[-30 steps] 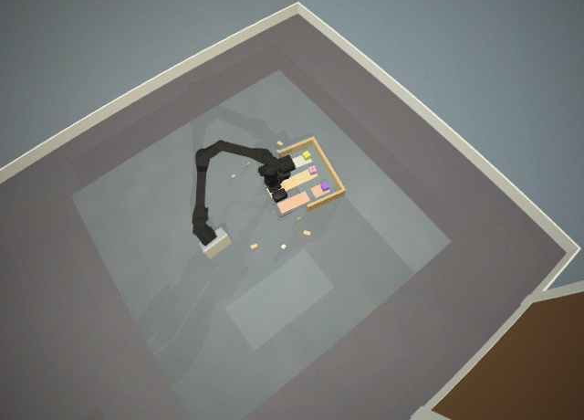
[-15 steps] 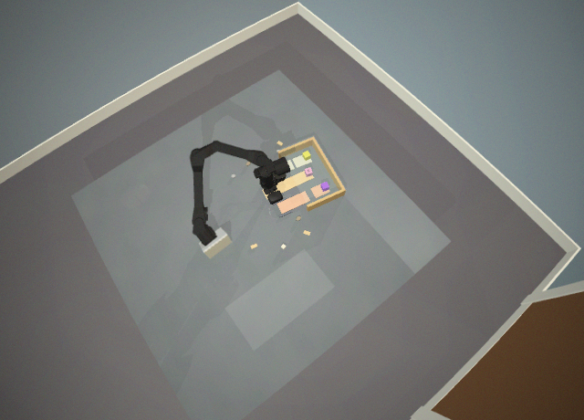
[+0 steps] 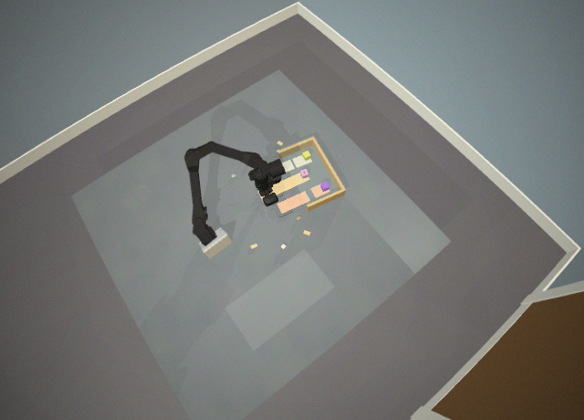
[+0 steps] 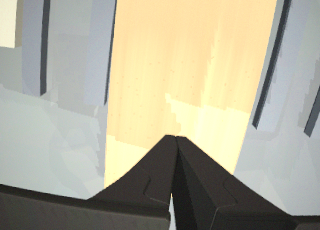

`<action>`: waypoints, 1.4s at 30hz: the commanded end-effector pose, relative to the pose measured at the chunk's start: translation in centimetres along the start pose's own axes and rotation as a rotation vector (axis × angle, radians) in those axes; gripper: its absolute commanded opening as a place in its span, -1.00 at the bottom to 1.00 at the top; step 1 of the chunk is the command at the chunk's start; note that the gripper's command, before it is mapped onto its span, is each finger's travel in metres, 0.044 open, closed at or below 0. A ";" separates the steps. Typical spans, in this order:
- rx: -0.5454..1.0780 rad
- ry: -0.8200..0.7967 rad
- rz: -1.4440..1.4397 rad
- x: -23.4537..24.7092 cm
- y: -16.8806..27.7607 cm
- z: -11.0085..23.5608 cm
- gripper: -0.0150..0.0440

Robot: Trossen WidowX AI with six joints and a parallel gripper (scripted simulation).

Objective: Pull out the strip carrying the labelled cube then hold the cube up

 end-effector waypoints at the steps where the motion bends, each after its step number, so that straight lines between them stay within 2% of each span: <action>1: 0.016 0.004 -0.001 -0.2 1.0 -0.4 -0.49; 42: 0.019 0.005 -0.004 -1.6 7.1 -0.3 -0.49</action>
Point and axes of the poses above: the point midway between the two fingers, 35 mm back from their tips, its own z axis back along the fingers, its own x axis across the jaws, y = z × x, the point moved 5 cm from there along z, back along the fingers, and after that the axes turned 14 degrees about -z, right-handed, at the moved point
